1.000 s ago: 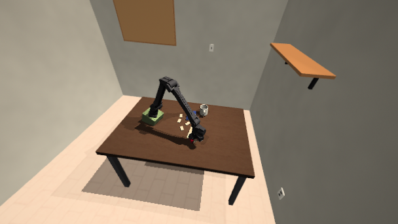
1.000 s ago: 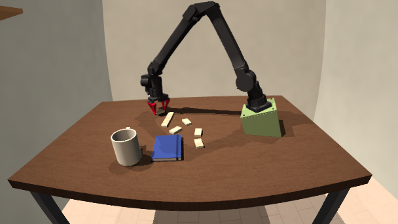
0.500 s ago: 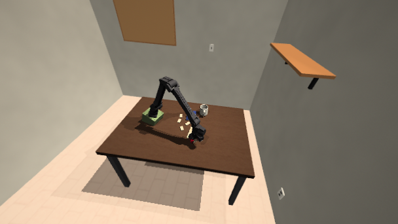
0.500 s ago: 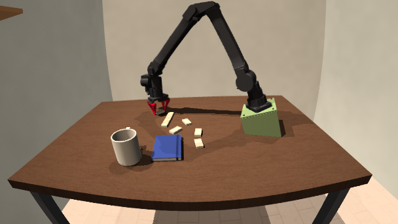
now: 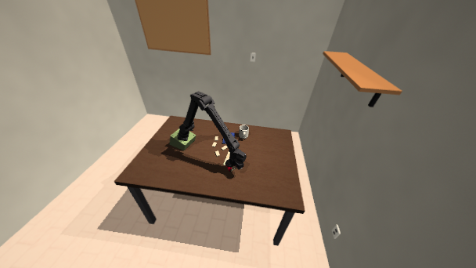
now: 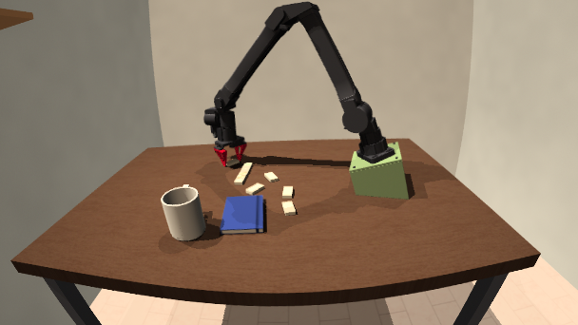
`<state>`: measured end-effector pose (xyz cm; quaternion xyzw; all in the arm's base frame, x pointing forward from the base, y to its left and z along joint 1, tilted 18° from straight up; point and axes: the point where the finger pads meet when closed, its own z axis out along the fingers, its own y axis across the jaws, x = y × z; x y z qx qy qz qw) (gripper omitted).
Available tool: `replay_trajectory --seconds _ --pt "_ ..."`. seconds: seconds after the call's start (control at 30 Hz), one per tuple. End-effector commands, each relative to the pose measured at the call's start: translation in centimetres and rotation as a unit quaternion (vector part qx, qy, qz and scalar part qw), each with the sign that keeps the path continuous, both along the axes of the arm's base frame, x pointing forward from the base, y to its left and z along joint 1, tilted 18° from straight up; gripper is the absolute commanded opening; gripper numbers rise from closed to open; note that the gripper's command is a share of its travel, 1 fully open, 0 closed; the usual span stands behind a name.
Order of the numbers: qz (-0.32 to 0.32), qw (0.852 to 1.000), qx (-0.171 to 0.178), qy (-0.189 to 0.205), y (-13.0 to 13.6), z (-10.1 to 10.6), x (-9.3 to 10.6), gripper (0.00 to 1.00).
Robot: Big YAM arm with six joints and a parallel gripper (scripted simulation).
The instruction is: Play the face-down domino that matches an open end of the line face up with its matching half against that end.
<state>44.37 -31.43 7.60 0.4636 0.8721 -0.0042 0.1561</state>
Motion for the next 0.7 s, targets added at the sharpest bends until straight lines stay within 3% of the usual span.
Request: replay_trajectory --seconds 0.0,0.07,0.37,0.6,0.63,0.67 --pt "0.012 1.0 0.001 -0.005 1.4 0.5 0.7 0.72" --pt "0.002 1.0 -0.002 -0.004 0.1 0.5 0.2 0.72" --pt "0.014 1.0 0.002 -0.005 1.6 0.5 0.7 0.72" --pt "0.014 1.0 0.002 -0.005 1.6 0.5 0.7 0.72" --pt "0.002 1.0 -0.002 -0.004 0.1 0.5 0.2 0.72" --pt "0.003 1.0 -0.002 -0.004 0.3 0.5 0.3 0.72"
